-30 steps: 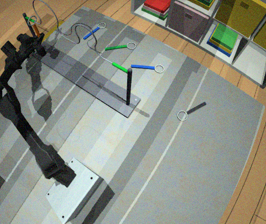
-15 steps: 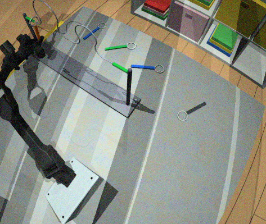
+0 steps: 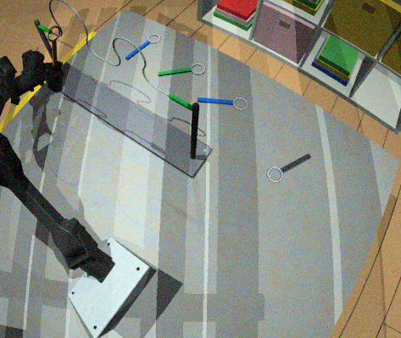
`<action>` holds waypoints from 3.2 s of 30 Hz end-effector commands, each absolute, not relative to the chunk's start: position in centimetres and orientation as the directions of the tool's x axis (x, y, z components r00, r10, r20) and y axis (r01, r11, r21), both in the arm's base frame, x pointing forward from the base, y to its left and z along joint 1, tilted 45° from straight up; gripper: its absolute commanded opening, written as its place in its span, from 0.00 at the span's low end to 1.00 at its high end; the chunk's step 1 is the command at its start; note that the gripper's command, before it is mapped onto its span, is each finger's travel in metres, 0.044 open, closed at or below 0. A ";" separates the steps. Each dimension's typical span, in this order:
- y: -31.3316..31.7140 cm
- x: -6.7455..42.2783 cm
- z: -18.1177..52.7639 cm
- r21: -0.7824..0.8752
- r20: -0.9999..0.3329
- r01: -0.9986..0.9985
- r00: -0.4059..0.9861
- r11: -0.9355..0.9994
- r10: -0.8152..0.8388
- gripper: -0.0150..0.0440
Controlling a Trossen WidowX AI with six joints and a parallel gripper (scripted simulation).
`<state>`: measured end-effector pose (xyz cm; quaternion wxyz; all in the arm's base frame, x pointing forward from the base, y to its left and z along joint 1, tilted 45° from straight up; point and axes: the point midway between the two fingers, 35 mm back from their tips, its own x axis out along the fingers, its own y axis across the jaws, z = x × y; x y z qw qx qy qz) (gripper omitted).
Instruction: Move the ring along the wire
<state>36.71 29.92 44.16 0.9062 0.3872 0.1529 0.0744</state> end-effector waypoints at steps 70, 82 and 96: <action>13.3 34.8 39.6 -0.314 -0.436 0.021 0.885 0.949 -0.164 0.00; 10.9 34.7 40.7 -0.484 -0.401 0.023 0.882 0.875 -0.245 0.00; 9.1 34.7 41.9 -0.612 -0.363 0.022 0.880 0.790 -0.306 0.00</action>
